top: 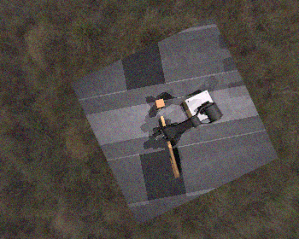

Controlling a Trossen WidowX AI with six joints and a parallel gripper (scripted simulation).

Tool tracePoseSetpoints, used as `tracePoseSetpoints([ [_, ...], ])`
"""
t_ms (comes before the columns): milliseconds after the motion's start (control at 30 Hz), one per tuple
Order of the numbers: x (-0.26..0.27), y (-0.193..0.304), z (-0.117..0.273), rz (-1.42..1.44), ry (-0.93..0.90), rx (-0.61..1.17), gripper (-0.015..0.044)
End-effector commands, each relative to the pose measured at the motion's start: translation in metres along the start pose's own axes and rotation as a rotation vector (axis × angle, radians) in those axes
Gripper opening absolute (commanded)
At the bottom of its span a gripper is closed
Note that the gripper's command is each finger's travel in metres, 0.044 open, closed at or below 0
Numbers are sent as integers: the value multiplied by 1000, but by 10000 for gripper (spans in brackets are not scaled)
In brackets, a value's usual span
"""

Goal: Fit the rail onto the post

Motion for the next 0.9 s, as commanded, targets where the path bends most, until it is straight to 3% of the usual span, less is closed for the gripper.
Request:
tracePoseSetpoints([
  [0,1,0,-1,4,-2,-4,73],
  [267,1,0,-1,4,-2,-4,0],
  [867,1,0,2,4,-2,-4,0],
])
Point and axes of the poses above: the point midway between the two fingers, 35 mm back from their tips, its own z axis back along the fingers, its own x axis across the jaws, y = z × x, the point moved 3 cm from there along z, back along the fingers, and after that the axes turned 12 degrees about z, right-handed, at the moved point
